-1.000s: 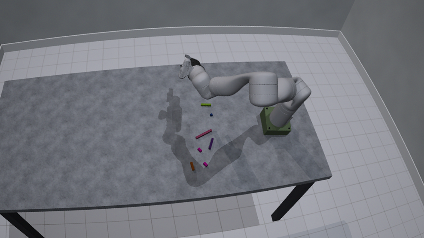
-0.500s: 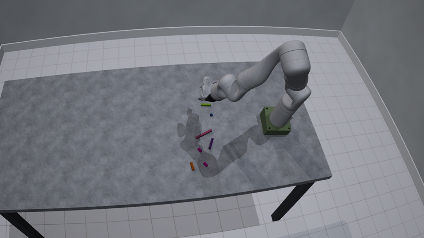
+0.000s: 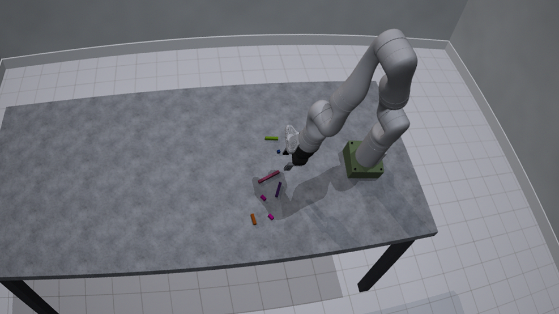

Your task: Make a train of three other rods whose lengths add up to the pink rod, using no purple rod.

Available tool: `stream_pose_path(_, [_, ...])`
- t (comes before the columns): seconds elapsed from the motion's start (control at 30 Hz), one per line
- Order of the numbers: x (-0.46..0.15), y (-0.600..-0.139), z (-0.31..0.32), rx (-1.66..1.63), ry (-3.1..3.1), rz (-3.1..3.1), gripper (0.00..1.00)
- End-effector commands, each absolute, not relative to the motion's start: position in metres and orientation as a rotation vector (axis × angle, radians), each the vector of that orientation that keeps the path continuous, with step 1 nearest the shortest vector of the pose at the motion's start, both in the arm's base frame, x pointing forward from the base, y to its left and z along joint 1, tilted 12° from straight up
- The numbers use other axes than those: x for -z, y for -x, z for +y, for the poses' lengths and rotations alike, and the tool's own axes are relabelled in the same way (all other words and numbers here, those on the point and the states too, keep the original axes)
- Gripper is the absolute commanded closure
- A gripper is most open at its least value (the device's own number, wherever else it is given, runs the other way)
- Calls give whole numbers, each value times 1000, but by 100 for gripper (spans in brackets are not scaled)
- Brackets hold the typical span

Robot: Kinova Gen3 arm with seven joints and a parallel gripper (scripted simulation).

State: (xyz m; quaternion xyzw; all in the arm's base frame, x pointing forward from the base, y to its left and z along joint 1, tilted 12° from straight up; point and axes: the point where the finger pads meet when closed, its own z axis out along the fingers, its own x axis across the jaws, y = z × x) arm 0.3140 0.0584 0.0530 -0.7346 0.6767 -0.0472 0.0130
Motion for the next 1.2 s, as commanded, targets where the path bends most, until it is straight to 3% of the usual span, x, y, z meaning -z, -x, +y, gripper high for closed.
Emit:
stream_pose_path(0.0, [-49, -308, 58, 71, 2268, 2105, 0])
stream_pose_path(0.47, [-32, -270, 115, -163, 2279, 1958, 0])
stream_pose_path(1.17, [-31, -264, 126, -205, 2275, 1926, 0])
